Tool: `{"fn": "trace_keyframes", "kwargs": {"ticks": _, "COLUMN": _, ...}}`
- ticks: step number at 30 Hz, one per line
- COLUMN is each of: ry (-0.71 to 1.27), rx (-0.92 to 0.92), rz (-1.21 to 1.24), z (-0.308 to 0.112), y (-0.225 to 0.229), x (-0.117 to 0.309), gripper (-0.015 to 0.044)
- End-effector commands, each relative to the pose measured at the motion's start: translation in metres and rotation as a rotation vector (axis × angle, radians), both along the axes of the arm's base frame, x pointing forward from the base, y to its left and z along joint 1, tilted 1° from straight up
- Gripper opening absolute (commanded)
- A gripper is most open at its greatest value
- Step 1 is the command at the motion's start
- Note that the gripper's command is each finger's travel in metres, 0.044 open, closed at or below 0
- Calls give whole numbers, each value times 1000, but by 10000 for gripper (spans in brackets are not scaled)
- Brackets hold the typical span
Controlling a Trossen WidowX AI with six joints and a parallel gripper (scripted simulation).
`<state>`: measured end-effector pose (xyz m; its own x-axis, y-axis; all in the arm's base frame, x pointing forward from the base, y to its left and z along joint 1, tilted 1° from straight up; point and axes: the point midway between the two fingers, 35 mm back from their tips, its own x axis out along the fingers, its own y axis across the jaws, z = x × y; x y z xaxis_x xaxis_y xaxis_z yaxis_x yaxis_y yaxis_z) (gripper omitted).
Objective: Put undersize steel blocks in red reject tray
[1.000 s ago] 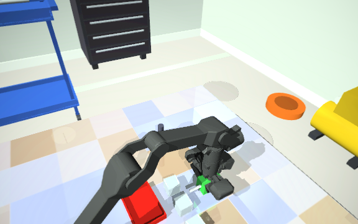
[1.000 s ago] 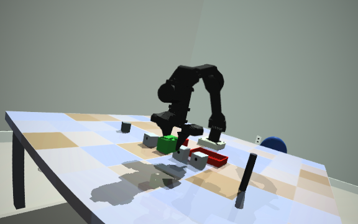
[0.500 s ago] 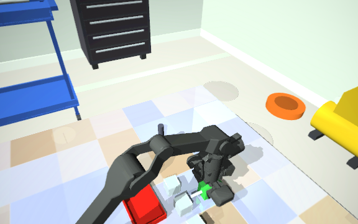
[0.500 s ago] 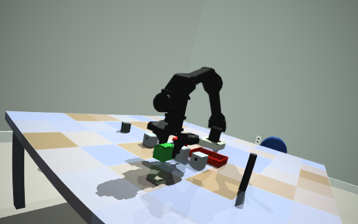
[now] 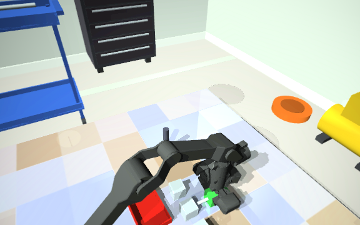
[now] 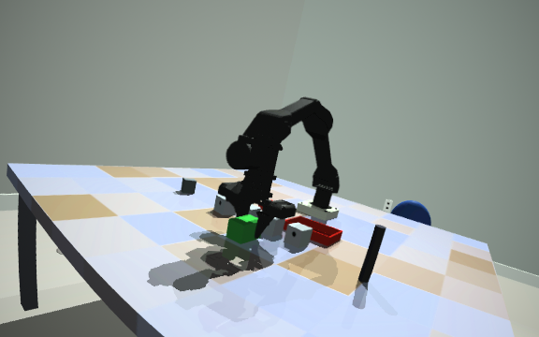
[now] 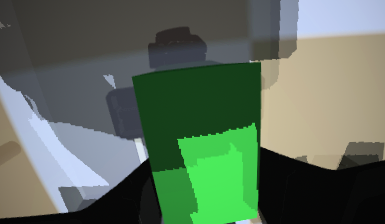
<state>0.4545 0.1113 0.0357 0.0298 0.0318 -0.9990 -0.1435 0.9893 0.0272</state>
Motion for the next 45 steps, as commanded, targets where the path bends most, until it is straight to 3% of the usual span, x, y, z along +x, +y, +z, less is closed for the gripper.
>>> {"fn": "trace_keyframes", "kwargs": {"ticks": 1, "ry": -20, "rx": 0, "rz": 6, "z": 5, "y": 0, "x": 1, "gripper": 0}}
{"fn": "trace_keyframes", "kwargs": {"ticks": 45, "ry": -41, "rx": 3, "rz": 5, "z": 5, "y": -2, "x": -8, "gripper": 0}}
